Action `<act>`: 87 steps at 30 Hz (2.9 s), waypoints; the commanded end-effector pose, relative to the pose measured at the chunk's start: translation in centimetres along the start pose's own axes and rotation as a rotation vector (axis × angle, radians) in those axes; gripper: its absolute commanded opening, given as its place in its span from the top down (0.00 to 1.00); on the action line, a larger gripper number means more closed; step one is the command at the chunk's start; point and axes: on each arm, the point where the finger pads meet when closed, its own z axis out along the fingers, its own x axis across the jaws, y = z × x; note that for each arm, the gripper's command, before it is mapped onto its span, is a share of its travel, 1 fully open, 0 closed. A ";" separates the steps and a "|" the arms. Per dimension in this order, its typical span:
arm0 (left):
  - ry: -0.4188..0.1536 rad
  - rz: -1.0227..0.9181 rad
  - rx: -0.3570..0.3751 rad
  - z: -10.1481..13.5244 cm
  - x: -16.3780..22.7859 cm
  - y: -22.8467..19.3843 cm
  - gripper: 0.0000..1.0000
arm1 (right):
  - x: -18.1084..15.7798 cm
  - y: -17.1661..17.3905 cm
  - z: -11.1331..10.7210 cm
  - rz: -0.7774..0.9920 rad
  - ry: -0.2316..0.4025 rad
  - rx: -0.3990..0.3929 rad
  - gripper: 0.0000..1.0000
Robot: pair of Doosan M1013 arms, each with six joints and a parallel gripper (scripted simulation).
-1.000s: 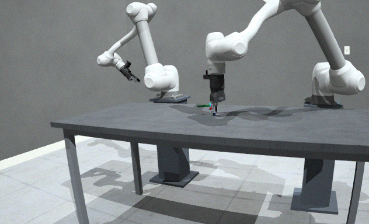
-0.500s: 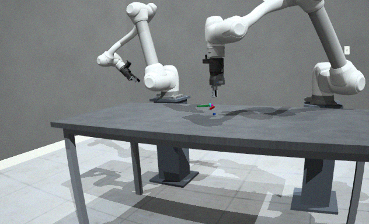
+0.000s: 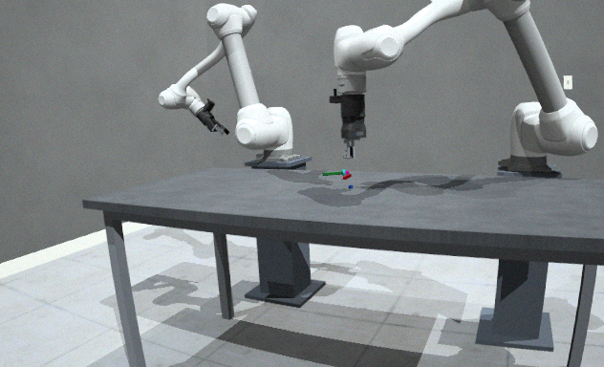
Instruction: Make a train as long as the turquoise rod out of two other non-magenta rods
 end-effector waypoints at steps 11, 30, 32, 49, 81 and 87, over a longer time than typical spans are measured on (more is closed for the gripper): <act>-0.002 -0.415 0.000 -0.2 -0.7 -8.4 0.76 | 0.0 0.0 0.0 0.000 0.000 -0.001 0.00; -0.002 -1.001 0.001 -0.2 0.3 -19.7 0.76 | 0.0 0.0 0.0 0.000 0.000 -0.001 0.00; -0.002 -1.064 0.001 -0.2 0.5 -20.9 0.76 | 0.0 0.0 0.0 0.000 0.000 -0.001 0.00; -0.001 -1.373 0.002 -0.1 2.3 -26.6 0.76 | 0.0 0.0 0.0 0.000 0.000 -0.001 0.00; -0.002 -1.373 0.001 5.7 2.2 -26.6 0.76 | 0.0 0.0 0.0 0.000 0.000 -0.001 0.00; -0.002 -1.373 0.001 7.2 2.2 -26.7 0.76 | 0.0 0.0 0.0 0.000 0.000 -0.001 0.00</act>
